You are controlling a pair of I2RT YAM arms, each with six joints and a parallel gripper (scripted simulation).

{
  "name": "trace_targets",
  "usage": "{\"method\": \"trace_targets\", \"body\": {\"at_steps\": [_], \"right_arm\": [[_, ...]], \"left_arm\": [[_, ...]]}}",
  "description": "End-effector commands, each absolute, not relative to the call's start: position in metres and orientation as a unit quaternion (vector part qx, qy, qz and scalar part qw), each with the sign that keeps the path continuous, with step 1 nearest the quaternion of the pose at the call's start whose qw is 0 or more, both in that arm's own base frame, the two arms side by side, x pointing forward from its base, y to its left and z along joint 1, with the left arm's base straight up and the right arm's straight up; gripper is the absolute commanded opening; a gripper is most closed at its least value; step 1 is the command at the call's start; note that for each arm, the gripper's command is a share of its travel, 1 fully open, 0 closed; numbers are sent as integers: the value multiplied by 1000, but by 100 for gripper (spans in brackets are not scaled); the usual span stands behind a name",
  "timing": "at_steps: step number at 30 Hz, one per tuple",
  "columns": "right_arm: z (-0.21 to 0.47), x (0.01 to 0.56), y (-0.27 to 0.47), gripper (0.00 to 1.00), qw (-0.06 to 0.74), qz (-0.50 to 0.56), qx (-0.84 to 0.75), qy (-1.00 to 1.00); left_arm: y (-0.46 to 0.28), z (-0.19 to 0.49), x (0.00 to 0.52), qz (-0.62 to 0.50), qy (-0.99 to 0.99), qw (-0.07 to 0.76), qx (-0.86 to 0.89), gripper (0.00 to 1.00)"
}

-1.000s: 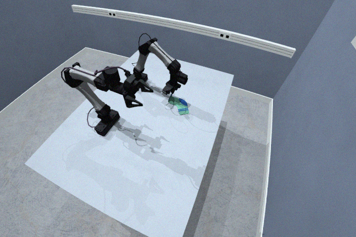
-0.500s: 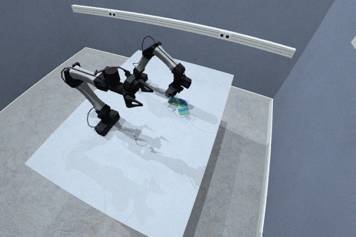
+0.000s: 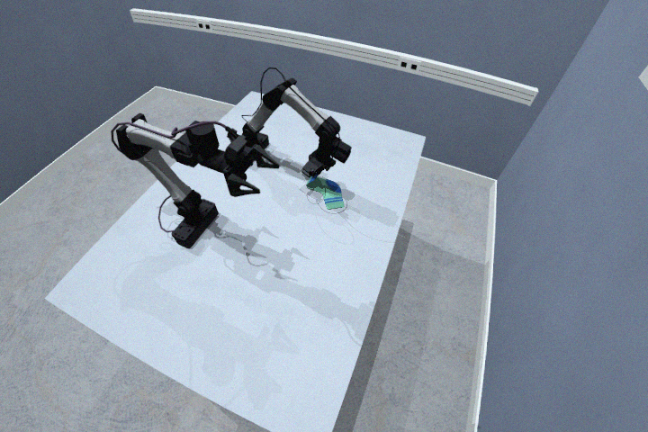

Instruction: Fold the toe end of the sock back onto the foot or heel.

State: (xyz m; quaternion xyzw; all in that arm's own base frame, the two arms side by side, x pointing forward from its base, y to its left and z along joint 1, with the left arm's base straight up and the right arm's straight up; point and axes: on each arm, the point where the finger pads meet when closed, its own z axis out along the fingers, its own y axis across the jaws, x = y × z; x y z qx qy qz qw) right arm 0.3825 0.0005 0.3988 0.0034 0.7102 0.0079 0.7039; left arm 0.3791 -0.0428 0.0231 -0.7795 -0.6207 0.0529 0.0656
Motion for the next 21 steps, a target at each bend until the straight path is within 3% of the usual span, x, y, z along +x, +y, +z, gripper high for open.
{"method": "trace_targets", "body": {"at_steps": [1, 11, 12, 21], "right_arm": [[411, 379, 1, 100, 715, 8, 1, 699], [411, 379, 1, 100, 715, 8, 1, 699], [411, 379, 1, 100, 715, 8, 1, 699], [411, 379, 1, 100, 715, 8, 1, 699]], "left_arm": [[-48, 26, 390, 53, -619, 74, -780, 3], [-48, 52, 403, 31, -619, 41, -784, 3], [-42, 19, 399, 59, -618, 80, -780, 3], [-40, 13, 408, 63, -621, 85, -777, 3]]}}
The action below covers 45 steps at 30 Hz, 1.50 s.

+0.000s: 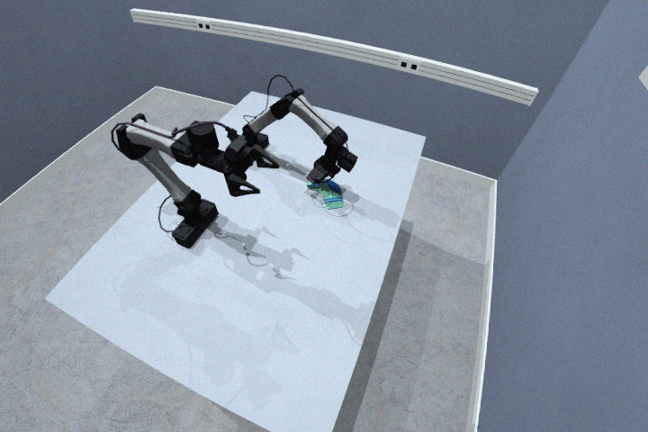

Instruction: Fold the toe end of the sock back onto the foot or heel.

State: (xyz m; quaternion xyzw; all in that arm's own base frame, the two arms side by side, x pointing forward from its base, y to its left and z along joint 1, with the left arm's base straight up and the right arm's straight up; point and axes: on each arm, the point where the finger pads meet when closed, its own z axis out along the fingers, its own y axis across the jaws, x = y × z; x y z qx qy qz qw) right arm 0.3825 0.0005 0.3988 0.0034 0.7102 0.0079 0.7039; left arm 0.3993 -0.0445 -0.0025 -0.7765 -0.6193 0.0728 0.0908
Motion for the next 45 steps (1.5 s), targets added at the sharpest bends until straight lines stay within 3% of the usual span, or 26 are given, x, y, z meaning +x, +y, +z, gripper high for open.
{"method": "trace_targets", "body": {"at_steps": [1, 8, 16, 29, 30, 45], "right_arm": [[411, 379, 1, 100, 715, 8, 1, 699], [411, 379, 1, 100, 715, 8, 1, 699], [411, 379, 1, 100, 715, 8, 1, 699], [411, 379, 1, 100, 715, 8, 1, 699], [411, 379, 1, 100, 715, 8, 1, 699], [411, 379, 1, 100, 715, 8, 1, 699]], "left_arm": [[-46, 26, 411, 54, -619, 67, -781, 3], [-47, 37, 415, 43, -624, 55, -778, 3], [-49, -15, 419, 57, -616, 81, -782, 3], [-46, 15, 418, 50, -618, 67, -782, 3], [-46, 15, 418, 50, -618, 67, -782, 38], [-49, 12, 418, 62, -618, 78, -780, 38]]}}
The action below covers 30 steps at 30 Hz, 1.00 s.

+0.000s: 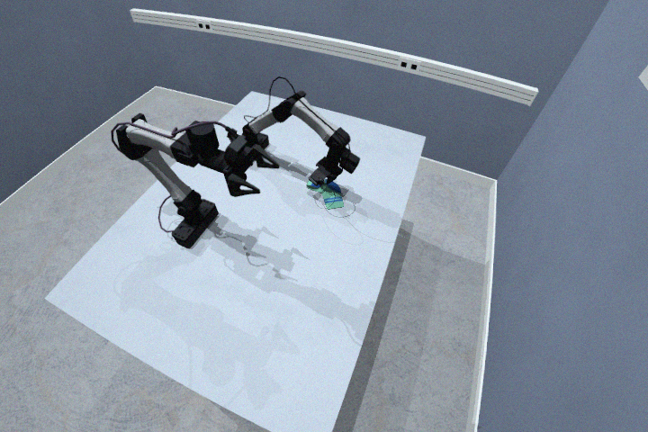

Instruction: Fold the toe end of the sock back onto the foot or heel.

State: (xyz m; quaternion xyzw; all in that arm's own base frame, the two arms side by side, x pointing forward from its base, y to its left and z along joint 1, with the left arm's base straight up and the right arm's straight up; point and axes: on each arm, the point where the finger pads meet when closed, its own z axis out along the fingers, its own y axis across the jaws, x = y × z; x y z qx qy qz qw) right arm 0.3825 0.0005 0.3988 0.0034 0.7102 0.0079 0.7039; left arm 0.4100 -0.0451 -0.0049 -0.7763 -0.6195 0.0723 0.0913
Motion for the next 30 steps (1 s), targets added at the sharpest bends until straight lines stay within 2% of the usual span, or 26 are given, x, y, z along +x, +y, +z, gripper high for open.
{"method": "trace_targets", "body": {"at_steps": [1, 10, 14, 15, 19, 30], "right_arm": [[411, 379, 1, 100, 715, 8, 1, 699], [411, 379, 1, 100, 715, 8, 1, 699], [411, 379, 1, 100, 715, 8, 1, 699], [411, 379, 1, 100, 715, 8, 1, 699], [411, 379, 1, 100, 715, 8, 1, 699], [411, 379, 1, 100, 715, 8, 1, 699]], "left_arm": [[-50, 15, 410, 77, -616, 94, -778, 38], [-53, 30, 412, 89, -617, 101, -776, 38], [-56, 44, 427, 67, -619, 77, -779, 38], [-53, 65, 426, 53, -620, 63, -780, 38], [-51, 57, 412, 68, -619, 79, -778, 38], [-51, 69, 423, 51, -621, 61, -780, 38]]}}
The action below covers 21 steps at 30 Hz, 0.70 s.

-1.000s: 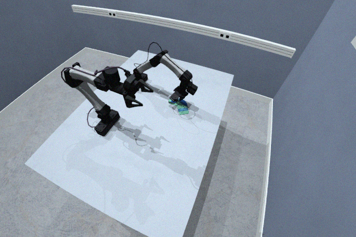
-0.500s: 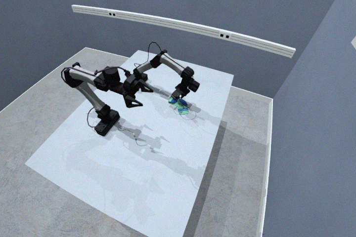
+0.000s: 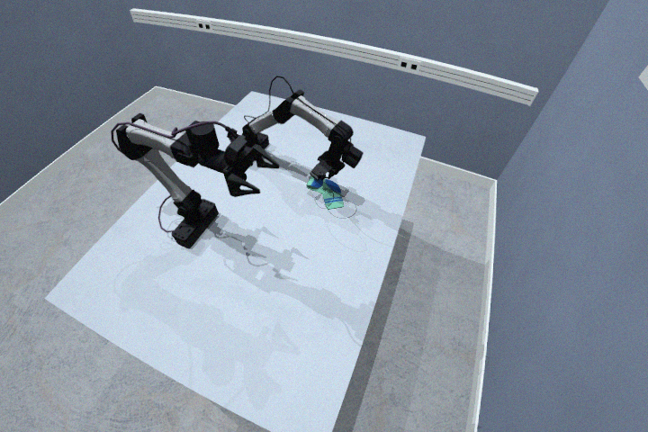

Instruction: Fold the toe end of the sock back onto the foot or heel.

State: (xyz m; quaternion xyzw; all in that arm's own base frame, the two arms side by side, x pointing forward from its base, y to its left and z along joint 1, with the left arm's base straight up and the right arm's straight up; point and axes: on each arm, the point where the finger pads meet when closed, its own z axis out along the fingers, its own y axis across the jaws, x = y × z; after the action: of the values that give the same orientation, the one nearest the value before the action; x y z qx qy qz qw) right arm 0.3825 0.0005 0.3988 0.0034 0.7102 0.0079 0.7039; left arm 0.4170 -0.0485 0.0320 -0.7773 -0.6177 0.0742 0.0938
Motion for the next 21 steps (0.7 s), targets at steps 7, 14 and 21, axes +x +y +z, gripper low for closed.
{"method": "trace_targets", "body": {"at_steps": [7, 14, 21], "right_arm": [[411, 379, 1, 100, 715, 8, 1, 699], [417, 374, 1, 100, 720, 3, 0, 694], [406, 380, 2, 100, 709, 4, 0, 705]], "left_arm": [[-51, 69, 423, 52, -620, 62, -780, 38], [-45, 85, 450, -22, -708, -11, -705, 38], [-47, 95, 448, -39, -722, -27, -690, 38]]}}
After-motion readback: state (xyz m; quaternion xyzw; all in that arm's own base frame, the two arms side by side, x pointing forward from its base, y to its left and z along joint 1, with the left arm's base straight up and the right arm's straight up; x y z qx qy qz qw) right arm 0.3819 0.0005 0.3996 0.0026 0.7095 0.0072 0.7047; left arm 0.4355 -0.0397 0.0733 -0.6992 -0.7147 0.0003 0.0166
